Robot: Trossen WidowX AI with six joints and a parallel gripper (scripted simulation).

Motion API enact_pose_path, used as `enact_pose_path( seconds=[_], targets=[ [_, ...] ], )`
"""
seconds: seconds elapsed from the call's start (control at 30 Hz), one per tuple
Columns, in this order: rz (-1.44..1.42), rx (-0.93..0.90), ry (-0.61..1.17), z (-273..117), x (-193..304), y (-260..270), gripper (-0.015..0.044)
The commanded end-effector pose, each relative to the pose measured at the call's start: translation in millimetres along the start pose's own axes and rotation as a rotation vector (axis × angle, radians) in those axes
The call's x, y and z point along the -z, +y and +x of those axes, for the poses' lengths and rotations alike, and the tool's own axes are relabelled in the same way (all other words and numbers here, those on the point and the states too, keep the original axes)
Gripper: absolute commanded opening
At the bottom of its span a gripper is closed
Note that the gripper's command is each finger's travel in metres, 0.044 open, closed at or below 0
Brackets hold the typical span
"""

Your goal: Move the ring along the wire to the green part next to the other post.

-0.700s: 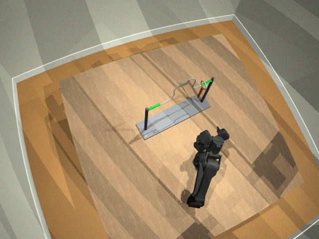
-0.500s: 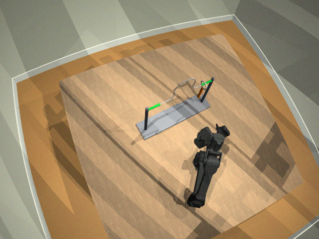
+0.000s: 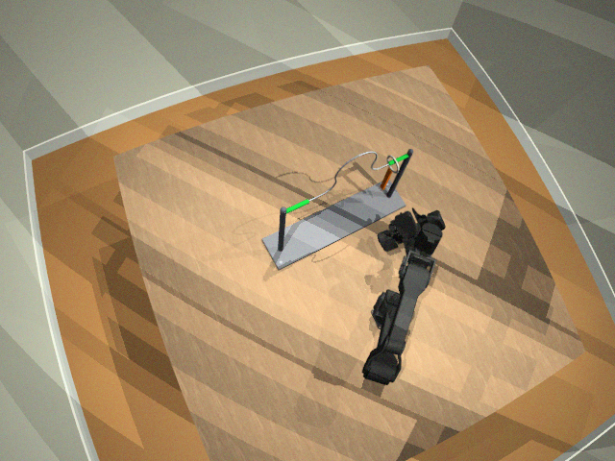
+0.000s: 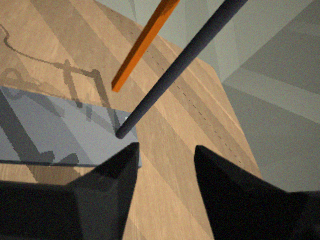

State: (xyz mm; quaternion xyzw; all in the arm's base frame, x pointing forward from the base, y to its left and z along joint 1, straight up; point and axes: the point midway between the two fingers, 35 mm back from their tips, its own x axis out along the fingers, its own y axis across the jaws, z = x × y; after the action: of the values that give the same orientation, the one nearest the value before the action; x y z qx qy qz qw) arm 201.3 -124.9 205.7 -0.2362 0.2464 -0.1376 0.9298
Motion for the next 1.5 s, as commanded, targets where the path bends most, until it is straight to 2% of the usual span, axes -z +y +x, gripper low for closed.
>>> enact_pose_path(
  seconds=[0.0,0.33,0.67,1.2,1.47],
  targets=[
    [0.052,-0.029,-0.037,25.9,5.6,-2.8,0.0160],
    [0.137,-0.078,-0.160,70.8,20.4,-7.0,0.0160],
    [0.201,-0.139,-0.280,93.8,44.0,1.4,0.0160],
    [0.270,-0.261,-0.443,86.0,79.5,37.7,0.0160],
    [0.290,-0.298,-0.476,80.4,80.5,46.4,0.0160]
  ],
)
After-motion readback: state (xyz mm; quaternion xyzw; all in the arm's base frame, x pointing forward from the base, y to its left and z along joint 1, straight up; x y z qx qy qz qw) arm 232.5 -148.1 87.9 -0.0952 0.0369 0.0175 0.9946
